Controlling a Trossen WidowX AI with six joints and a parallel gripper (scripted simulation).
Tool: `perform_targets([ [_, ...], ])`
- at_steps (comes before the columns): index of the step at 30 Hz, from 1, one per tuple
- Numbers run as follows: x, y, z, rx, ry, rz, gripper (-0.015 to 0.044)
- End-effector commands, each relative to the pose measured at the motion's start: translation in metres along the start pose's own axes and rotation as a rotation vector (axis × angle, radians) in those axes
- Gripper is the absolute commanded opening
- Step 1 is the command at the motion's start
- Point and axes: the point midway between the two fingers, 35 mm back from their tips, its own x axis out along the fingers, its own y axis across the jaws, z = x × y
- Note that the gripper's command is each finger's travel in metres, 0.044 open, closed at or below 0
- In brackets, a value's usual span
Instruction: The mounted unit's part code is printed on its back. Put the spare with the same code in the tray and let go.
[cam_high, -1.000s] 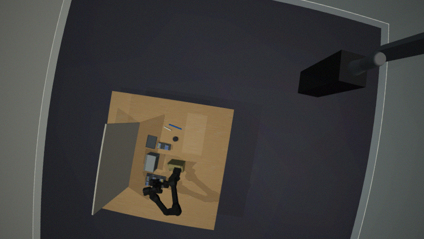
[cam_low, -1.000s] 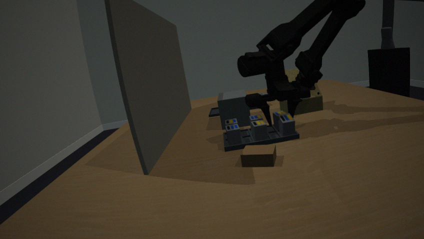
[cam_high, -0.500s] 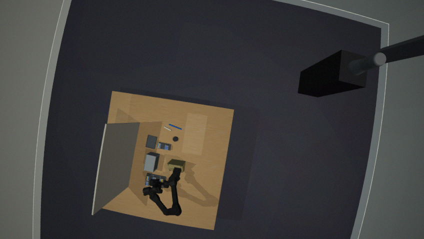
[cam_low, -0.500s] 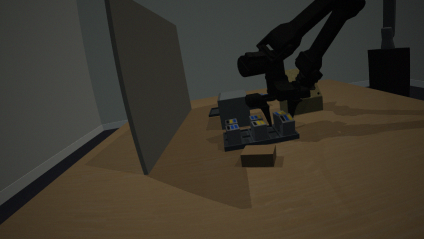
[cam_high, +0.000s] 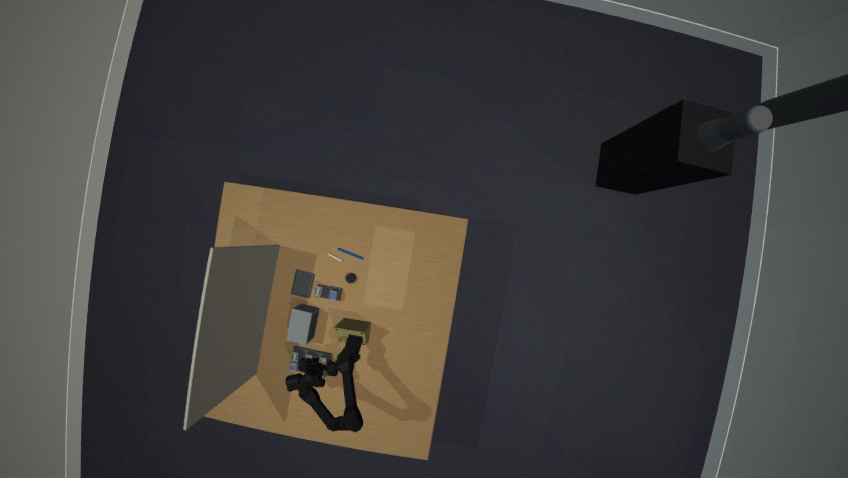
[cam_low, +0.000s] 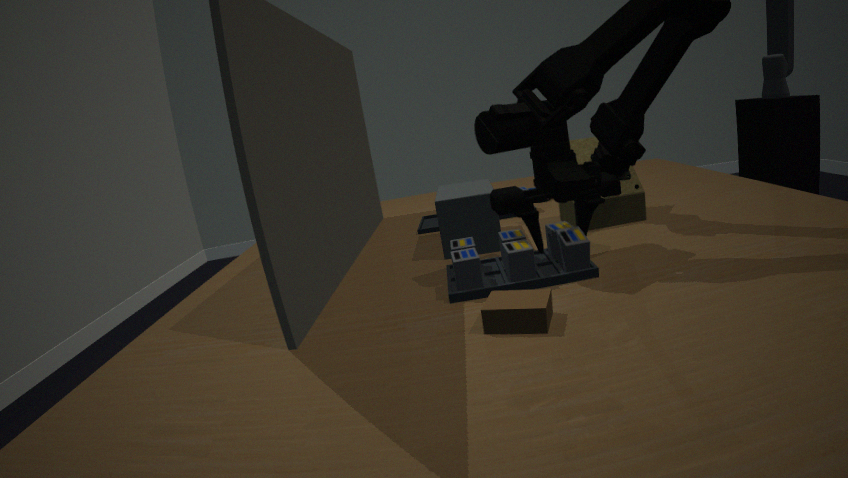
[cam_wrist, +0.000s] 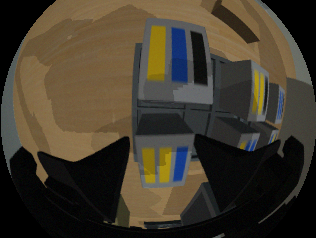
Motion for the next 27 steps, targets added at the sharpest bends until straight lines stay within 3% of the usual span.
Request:
perform_targets([
  [1, 0.0009, 0.0011, -0.0021, 0.006, 0.008, 0.003, 0.0300],
  [25, 0.0009, 0.0011, -0.0021, 0.006, 0.008, 0.003, 0.0300],
  [27, 0.0000, 0.0000, 0.0000, 0.000, 0.000, 0.000, 0.0247],
])
